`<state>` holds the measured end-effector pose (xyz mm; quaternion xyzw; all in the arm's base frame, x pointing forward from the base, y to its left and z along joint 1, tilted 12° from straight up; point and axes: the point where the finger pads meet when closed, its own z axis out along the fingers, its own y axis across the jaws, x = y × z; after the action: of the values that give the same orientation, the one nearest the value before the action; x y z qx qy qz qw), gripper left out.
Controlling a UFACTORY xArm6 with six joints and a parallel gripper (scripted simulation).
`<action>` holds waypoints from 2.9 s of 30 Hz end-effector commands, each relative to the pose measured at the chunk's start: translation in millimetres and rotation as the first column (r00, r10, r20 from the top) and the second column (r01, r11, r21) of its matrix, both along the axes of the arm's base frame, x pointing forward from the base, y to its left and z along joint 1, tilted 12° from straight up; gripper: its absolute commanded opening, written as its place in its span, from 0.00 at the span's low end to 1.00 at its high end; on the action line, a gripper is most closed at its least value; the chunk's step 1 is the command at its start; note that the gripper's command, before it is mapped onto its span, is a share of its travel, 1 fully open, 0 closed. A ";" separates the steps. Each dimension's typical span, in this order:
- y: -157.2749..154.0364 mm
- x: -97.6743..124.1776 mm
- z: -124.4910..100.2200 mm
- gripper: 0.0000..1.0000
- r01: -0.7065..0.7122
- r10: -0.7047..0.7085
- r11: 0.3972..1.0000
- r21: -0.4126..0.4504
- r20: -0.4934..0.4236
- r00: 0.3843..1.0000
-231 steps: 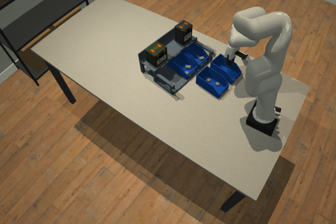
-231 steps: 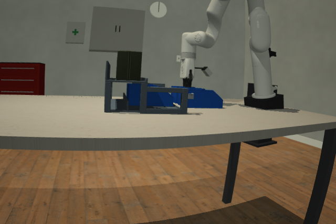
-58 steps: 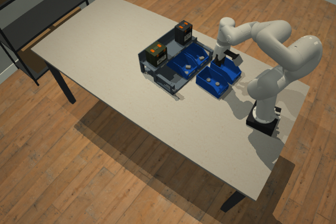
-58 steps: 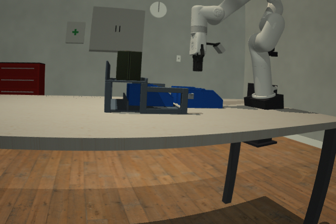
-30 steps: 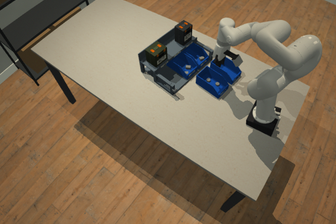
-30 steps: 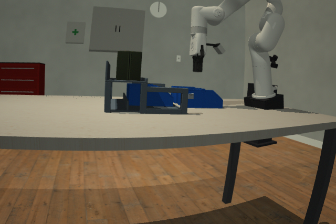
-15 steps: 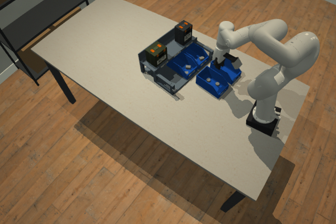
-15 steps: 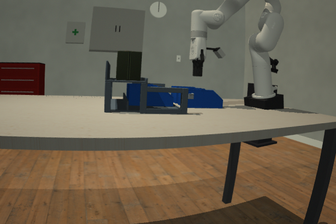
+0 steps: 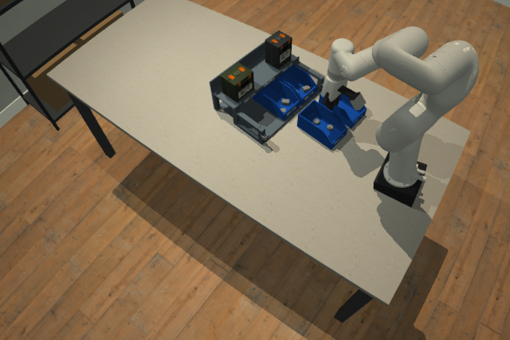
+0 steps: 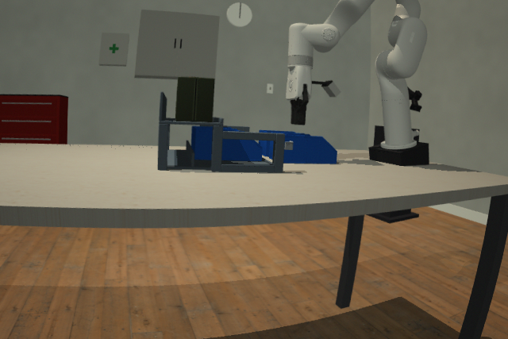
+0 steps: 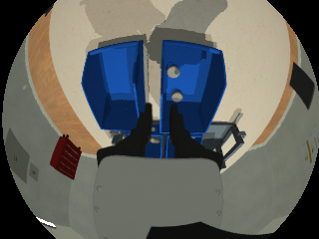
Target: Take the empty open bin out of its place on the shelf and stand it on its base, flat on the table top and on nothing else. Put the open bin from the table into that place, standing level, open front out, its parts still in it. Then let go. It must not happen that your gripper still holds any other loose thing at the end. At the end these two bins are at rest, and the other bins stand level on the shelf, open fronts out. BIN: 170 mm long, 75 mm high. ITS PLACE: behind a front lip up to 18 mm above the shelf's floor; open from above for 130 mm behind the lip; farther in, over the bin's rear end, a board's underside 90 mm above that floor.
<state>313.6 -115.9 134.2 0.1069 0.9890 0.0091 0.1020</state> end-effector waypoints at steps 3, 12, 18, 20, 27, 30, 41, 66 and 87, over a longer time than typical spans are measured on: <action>-0.6 3.6 -7.0 0.26 0.000 0.000 1.000 -0.002 0.004 1.000; -0.6 5.3 -14.8 0.26 0.000 0.000 1.000 -0.002 0.004 1.000; -0.6 5.6 -15.9 0.26 0.000 0.000 1.000 -0.002 0.004 1.000; -0.6 5.6 -16.0 0.26 0.000 0.000 1.000 -0.002 0.004 1.000; -0.6 5.6 -16.1 0.26 0.000 0.000 1.000 -0.002 0.004 1.000; -0.6 5.6 -16.1 0.26 0.000 0.000 1.000 -0.002 0.004 1.000; -0.8 6.3 -15.9 0.26 0.000 0.000 1.000 -0.002 0.004 1.000; -1.1 6.9 -16.0 0.26 0.000 0.000 1.000 -0.002 0.004 1.000; -1.1 9.8 -29.9 0.26 0.000 0.000 1.000 -0.002 0.004 1.000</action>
<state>321.3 -116.4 106.8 0.1069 0.9890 0.0090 0.1022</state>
